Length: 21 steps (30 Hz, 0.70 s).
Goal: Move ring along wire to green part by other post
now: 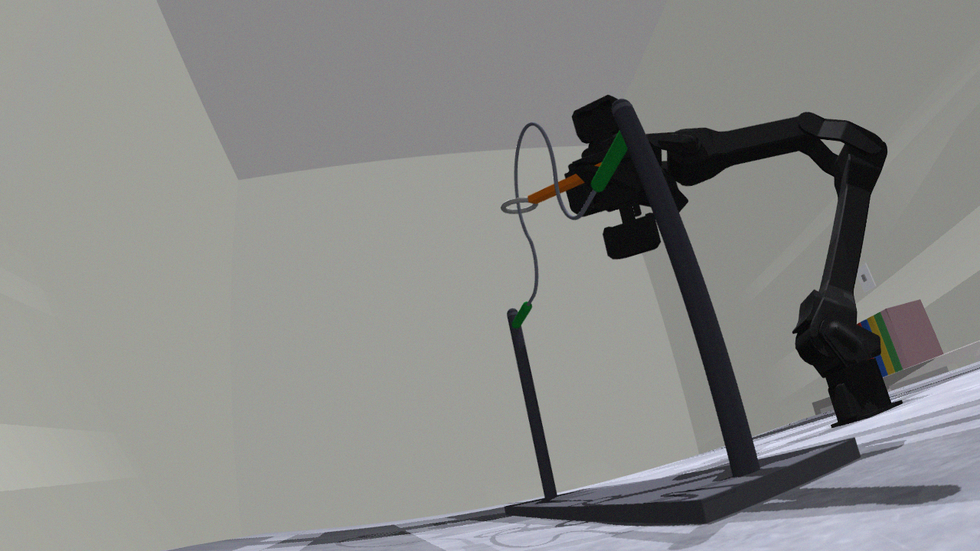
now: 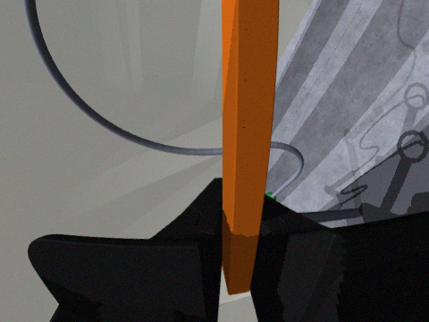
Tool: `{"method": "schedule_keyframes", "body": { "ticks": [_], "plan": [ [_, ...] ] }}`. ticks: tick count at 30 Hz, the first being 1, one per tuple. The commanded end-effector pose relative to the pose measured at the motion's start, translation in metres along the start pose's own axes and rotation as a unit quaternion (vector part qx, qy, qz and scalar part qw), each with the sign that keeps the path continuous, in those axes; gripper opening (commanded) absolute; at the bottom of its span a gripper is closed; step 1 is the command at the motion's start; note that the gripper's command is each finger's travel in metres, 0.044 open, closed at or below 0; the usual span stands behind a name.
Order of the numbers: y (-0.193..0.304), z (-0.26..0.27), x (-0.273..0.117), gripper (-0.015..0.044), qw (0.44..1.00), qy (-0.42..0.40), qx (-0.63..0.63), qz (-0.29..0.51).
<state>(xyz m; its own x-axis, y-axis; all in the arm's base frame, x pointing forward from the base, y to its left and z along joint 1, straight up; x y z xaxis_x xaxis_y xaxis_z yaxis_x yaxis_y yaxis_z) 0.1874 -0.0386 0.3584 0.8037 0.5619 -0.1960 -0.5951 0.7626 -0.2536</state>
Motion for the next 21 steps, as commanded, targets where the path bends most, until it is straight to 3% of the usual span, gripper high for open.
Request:
{"method": "schedule_keyframes", "body": {
  "ticks": [1, 21],
  "plan": [
    [-0.0005, 0.0019, 0.0010, -0.0150, 1.000, 0.017, -0.022, 0.000],
    [0.0028, 0.0090, 0.0031, -0.0150, 0.984, 0.111, -0.140, -0.007]
  ]
}}
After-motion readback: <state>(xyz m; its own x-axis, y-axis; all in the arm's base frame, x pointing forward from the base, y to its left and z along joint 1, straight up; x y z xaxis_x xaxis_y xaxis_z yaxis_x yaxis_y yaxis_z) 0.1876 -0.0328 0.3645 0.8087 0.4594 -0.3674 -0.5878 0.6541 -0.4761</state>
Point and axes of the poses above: the point midway between the two fingers, 35 mm back from their tips, its own x axis out along the fingers, its own z axis across the jaws, y = z × x, the point moved 10 cm from there along -x, back along the fingers, and after that the axes turned 3 degrees about -x, right-handed, at the moved point
